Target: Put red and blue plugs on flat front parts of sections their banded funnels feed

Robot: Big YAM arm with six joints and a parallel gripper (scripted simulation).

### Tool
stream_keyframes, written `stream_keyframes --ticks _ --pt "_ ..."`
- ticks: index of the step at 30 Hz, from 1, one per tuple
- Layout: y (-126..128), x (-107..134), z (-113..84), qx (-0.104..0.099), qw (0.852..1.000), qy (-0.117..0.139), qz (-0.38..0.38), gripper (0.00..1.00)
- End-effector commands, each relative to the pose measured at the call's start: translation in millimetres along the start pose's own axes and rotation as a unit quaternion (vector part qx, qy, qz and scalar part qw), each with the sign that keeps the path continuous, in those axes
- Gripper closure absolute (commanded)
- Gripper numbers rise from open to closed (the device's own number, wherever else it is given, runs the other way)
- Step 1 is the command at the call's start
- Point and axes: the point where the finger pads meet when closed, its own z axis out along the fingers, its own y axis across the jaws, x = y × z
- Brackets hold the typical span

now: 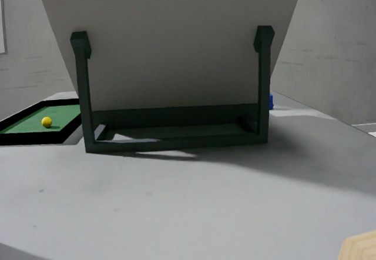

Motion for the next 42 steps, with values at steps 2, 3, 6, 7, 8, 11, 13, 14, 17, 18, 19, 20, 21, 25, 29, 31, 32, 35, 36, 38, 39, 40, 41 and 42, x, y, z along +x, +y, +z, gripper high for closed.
stream_keyframes --ticks 2,3,6,7,8,11,13,14,17,18,19,20,21,25,29,31,32,35,36,38,39,40,41,42 --pt "6 -14 -10.7 -0.012 1.000 -0.019 0.006 0.44" --pt "6 -14 -10.7 -0.012 1.000 -0.019 0.006 0.37" --pt "6 -14 -10.6 -0.012 1.000 -0.019 0.007 0.37" --pt "7 -15 -10.3 -0.012 1.000 -0.019 0.007 0.37" --pt "8 -15 -9.8 -0.012 1.000 -0.018 0.007 0.37" --pt "12 -17 -9.4 -0.013 1.000 -0.016 0.012 0.37" --pt "15 -21 -10.4 -0.016 1.000 -0.016 0.019 0.37" --pt "17 -24 -10.9 -0.017 0.999 -0.016 0.022 0.37" --pt "24 -23 -6.0 -0.017 1.000 -0.009 0.024 0.37" --pt "26 -23 -3.8 -0.016 1.000 -0.006 0.024 0.37" --pt "29 -22 -1.4 -0.016 1.000 -0.003 0.025 0.37" --pt "33 -22 1.3 -0.016 1.000 0.001 0.025 0.37" --pt "33 -22 1.3 -0.016 1.000 0.001 0.025 0.37" --pt "44 -20 10.8 -0.014 0.999 0.014 0.027 0.37" --pt "63 -16 26.1 -0.012 0.999 0.035 0.030 0.37" --pt "75 -13 33.5 -0.012 0.998 0.045 0.029 0.37" --pt "81 -12 37.3 -0.012 0.998 0.050 0.029 0.37" --pt "102 -8 49.7 -0.012 0.997 0.067 0.028 0.37" --pt "109 -7 54.0 -0.012 0.997 0.073 0.028 0.37" --pt "116 -5 58.4 -0.011 0.996 0.079 0.027 0.37" --pt "116 -5 58.4 -0.011 0.996 0.079 0.027 0.37" --pt "123 -4 62.8 -0.011 0.996 0.085 0.027 0.37" --pt "130 -2 67.3 -0.011 0.995 0.091 0.027 0.37" --pt "137 -1 71.8 -0.011 0.995 0.097 0.027 0.37"
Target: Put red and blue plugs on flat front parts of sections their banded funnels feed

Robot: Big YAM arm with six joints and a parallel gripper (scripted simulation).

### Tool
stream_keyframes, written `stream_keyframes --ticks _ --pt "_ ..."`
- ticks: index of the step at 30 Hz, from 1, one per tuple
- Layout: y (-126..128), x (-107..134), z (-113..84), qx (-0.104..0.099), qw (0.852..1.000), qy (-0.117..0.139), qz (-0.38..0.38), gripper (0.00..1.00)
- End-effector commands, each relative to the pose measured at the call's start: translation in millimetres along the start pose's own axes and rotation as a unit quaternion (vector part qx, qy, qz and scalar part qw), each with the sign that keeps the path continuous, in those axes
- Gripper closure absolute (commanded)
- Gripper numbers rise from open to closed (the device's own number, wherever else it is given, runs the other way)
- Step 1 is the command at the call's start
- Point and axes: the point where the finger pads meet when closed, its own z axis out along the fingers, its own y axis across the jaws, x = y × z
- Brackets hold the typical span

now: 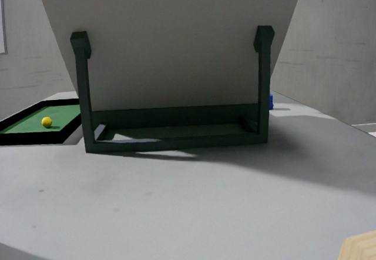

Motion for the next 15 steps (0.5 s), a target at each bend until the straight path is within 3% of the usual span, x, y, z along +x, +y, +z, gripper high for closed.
stream_keyframes --ticks 1,11,15 --pt "32 -25 8.0 -0.014 0.999 0.006 0.035 0.37" --pt "101 -20 52.1 -0.013 0.997 0.064 0.033 0.37" --pt "110 -18 59.1 -0.010 0.997 0.076 0.029 0.37"
